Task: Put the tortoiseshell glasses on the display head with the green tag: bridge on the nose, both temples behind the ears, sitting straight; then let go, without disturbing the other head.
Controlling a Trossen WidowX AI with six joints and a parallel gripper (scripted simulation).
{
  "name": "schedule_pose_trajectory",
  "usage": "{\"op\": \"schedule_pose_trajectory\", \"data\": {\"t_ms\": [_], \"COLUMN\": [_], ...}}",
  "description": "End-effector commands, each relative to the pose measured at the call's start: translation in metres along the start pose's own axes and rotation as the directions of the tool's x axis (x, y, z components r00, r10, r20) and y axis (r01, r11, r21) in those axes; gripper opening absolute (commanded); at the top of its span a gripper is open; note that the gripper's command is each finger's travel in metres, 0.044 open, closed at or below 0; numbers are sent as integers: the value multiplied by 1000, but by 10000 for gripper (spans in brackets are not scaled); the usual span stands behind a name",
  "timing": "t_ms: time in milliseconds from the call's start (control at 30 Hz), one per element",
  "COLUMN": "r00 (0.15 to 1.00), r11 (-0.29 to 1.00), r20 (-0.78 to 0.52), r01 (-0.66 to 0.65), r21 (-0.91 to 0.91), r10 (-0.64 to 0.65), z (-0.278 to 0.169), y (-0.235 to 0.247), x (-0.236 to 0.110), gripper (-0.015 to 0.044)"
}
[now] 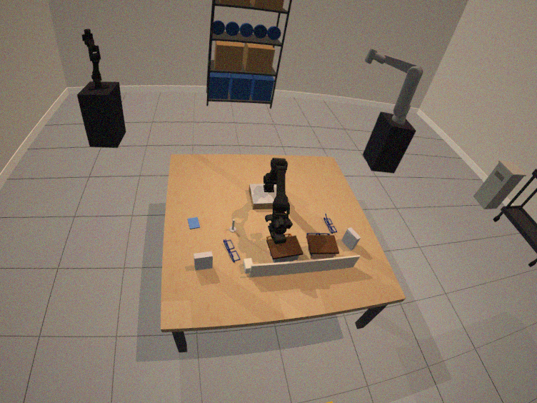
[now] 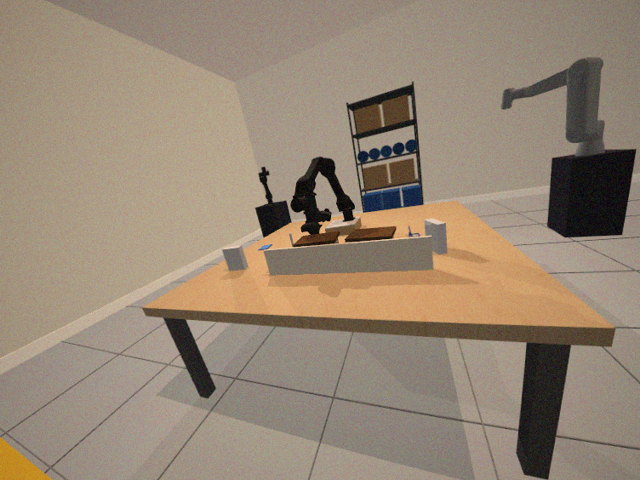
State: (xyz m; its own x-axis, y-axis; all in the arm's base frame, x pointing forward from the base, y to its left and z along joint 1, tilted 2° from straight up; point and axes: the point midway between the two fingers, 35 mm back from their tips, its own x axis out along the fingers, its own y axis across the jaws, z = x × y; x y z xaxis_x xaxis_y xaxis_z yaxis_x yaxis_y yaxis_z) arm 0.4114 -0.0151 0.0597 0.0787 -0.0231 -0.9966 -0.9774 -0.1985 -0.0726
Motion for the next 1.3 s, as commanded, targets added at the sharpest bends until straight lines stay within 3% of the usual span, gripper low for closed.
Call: {"op": "schedule_pose_trajectory", "data": {"t_ms": [0,67,200,467,667,833,1267], "r00": [1000,1000,1000,1000,1000,1000,999], "r11": [1000,1000,1000,1000,1000,1000,999], "r20": [1,1,0,0,-2,-2,-2], "r01": [-3,-3,-2,-2,-27,-29,-33], "r21": [5,5,0,0,5,5,5], "r10": [3,3,2,2,27,29,33], "z": [0,0,0,0,-2,-2,-2], "y": [1,1,0,0,1,2,51], "x": [2,2,1,1,-28,-31,-46], "gripper": [0,0,105,107,107,107,107]}}
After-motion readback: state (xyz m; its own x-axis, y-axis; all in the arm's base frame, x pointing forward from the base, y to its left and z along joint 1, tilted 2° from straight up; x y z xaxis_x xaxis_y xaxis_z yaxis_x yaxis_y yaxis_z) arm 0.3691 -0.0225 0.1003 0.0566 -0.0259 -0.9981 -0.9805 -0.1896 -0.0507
